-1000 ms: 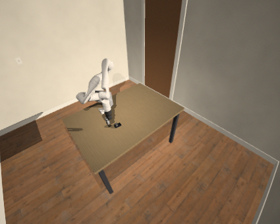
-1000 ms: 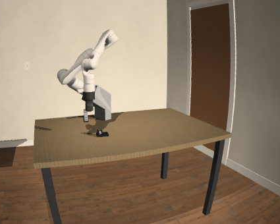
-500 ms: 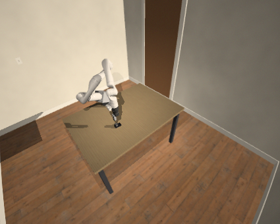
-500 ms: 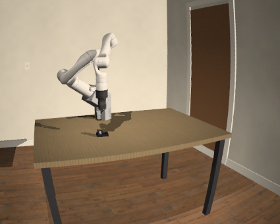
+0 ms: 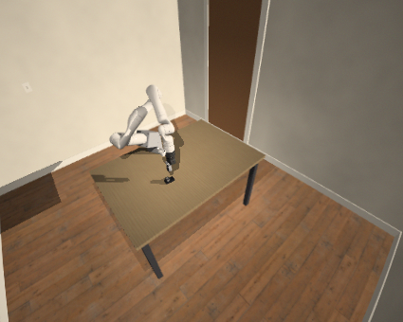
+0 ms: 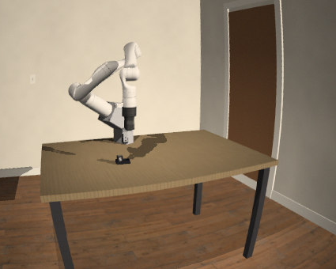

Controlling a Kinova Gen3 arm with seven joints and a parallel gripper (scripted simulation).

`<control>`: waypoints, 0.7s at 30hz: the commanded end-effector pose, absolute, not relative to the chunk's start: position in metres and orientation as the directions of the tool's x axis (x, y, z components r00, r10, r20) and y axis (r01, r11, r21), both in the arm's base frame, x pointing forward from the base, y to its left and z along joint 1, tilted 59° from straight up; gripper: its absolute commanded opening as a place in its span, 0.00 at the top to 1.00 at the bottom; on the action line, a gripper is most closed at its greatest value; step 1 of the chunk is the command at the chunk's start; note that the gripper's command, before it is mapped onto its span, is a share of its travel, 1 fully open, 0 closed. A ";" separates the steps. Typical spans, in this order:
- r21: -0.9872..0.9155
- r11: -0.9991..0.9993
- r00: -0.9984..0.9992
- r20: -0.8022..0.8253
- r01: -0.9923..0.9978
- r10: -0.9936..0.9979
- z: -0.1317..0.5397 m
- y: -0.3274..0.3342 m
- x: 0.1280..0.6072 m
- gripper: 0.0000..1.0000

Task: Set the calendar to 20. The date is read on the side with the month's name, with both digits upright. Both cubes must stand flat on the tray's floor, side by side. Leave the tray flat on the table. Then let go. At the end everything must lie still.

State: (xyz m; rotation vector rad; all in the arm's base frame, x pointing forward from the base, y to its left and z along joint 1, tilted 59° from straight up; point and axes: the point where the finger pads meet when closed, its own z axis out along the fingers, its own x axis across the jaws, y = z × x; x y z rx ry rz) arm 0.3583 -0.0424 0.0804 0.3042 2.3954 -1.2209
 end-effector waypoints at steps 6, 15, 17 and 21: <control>-0.714 0.589 -0.882 -0.471 0.379 -0.003 0.080 -0.042 0.359 0.43; -0.714 0.589 -0.882 -0.471 0.379 -0.003 0.076 -0.049 0.361 0.43; -0.714 0.589 -0.882 -0.471 0.379 -0.003 0.073 -0.053 0.363 0.43; -0.714 0.589 -0.882 -0.471 0.379 -0.003 0.067 -0.063 0.366 0.43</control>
